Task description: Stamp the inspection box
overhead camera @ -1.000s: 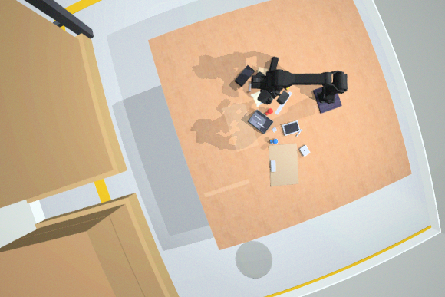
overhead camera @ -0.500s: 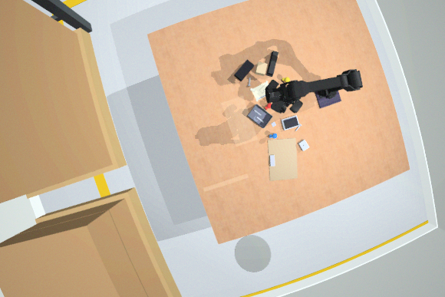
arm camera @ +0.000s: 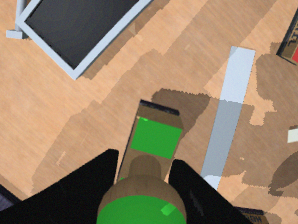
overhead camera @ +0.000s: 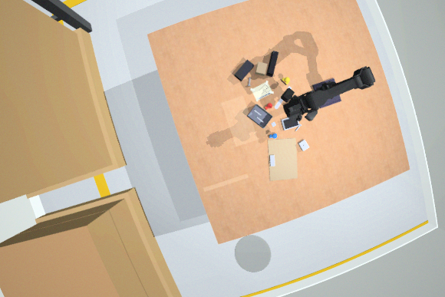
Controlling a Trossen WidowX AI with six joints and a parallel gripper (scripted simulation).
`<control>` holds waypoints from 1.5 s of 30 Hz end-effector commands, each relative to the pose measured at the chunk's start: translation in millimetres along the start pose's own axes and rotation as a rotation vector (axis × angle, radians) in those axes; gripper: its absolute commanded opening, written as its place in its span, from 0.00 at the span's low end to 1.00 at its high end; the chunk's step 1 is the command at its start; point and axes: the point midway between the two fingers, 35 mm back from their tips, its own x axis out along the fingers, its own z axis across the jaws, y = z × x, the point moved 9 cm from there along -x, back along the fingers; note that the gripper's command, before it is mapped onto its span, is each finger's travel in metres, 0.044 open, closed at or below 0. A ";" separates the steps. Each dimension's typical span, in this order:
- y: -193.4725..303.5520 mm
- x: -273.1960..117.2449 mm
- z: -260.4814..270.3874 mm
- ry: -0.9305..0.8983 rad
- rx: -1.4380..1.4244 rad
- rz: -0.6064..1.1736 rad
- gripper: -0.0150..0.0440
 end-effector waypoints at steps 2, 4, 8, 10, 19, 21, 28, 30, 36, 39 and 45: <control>4.3 1.6 9.1 0.002 0.007 -0.006 0.25; 4.1 2.6 9.0 0.002 0.007 -0.006 0.25; 3.4 8.8 8.5 0.002 0.007 -0.006 0.25; 3.1 12.1 8.3 0.002 0.007 -0.006 0.25; 2.3 27.1 7.4 0.002 0.007 -0.006 0.25; 2.2 30.4 7.3 0.002 0.007 -0.006 0.25; 2.3 42.0 7.0 0.002 0.007 -0.006 0.25; 2.5 45.3 7.0 0.002 0.007 -0.006 0.25; 3.1 55.1 7.0 0.002 0.007 -0.006 0.25; 3.6 59.9 7.1 0.002 0.007 -0.006 0.25; 4.8 69.3 7.5 0.001 0.007 -0.006 0.25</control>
